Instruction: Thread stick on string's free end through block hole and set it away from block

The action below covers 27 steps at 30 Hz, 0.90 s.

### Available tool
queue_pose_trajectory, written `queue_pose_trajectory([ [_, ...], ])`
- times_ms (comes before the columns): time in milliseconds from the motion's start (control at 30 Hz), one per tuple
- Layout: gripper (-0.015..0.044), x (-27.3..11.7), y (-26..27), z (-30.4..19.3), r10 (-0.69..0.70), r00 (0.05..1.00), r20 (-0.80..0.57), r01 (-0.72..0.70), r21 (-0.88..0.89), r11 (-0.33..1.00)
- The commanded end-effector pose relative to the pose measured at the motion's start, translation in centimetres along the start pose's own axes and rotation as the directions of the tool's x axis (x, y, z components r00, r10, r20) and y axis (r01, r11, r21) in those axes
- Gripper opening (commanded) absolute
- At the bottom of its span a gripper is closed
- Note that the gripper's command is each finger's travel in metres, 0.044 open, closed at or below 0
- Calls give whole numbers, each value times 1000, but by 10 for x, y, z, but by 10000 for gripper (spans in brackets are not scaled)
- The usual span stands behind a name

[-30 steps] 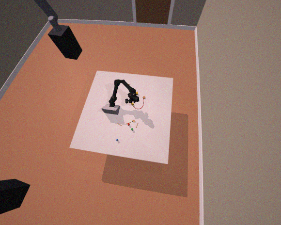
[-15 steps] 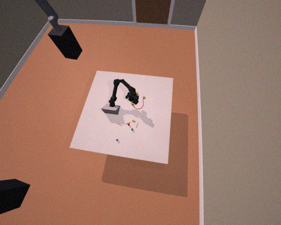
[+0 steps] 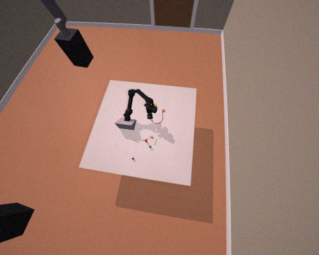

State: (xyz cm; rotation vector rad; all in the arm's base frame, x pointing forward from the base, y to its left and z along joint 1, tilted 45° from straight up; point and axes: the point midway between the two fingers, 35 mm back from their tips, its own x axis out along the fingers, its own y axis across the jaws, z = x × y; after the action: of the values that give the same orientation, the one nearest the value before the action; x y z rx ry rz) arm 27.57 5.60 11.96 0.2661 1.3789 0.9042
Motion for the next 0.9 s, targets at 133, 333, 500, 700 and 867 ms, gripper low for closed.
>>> queue_pose_trajectory([
  [133, 122, 0, 22, -11, 23, 1000, -2, -10, 866, 499],
  [333, 122, 0, 24, -12, 24, 1000, -2, -5, 953, 304],
  [500, 122, 0, 24, -12, 24, 1000, -2, -5, 953, 304],
  [700, 122, 0, 24, -12, 24, 1000, -2, -5, 953, 304],
  [867, 122, 0, 24, -12, 24, 1000, -2, -5, 953, 304],
])
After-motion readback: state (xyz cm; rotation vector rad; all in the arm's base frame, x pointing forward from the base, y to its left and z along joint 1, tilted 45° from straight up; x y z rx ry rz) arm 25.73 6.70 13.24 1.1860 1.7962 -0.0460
